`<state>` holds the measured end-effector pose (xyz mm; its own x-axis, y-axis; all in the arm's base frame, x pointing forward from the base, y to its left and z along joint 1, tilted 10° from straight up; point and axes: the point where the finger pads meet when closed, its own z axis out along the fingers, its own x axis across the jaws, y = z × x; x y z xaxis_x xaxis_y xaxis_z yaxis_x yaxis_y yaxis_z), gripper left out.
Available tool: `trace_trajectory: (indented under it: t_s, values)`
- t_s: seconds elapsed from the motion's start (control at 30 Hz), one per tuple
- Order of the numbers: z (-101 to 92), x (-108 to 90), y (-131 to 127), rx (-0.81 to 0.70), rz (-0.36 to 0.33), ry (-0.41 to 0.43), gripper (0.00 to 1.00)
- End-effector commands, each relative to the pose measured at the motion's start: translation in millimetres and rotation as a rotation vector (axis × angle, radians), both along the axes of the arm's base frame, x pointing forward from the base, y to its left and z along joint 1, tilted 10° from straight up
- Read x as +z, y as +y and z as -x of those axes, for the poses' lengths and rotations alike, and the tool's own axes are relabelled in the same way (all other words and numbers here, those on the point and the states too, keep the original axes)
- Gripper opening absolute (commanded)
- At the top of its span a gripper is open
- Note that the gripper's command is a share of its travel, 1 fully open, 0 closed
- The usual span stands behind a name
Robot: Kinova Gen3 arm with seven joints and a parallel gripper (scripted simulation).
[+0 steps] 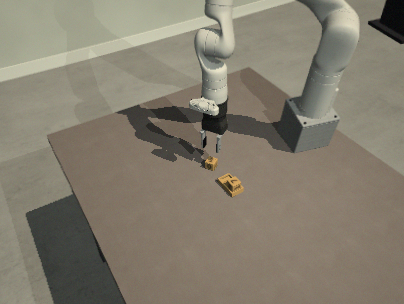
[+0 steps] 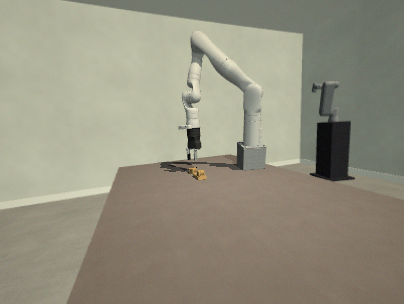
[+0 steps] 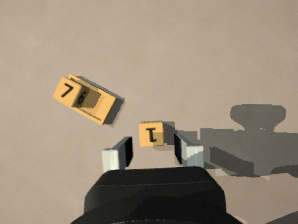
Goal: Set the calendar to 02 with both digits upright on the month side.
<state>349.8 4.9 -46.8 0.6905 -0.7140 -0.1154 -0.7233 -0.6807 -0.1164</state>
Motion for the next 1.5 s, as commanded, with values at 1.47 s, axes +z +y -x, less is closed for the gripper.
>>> trace_trajectory:
  t_s: [1.47]
  values:
    - [-4.2, -35.4, 9, 0.003, -0.004, -0.006, 0.90]
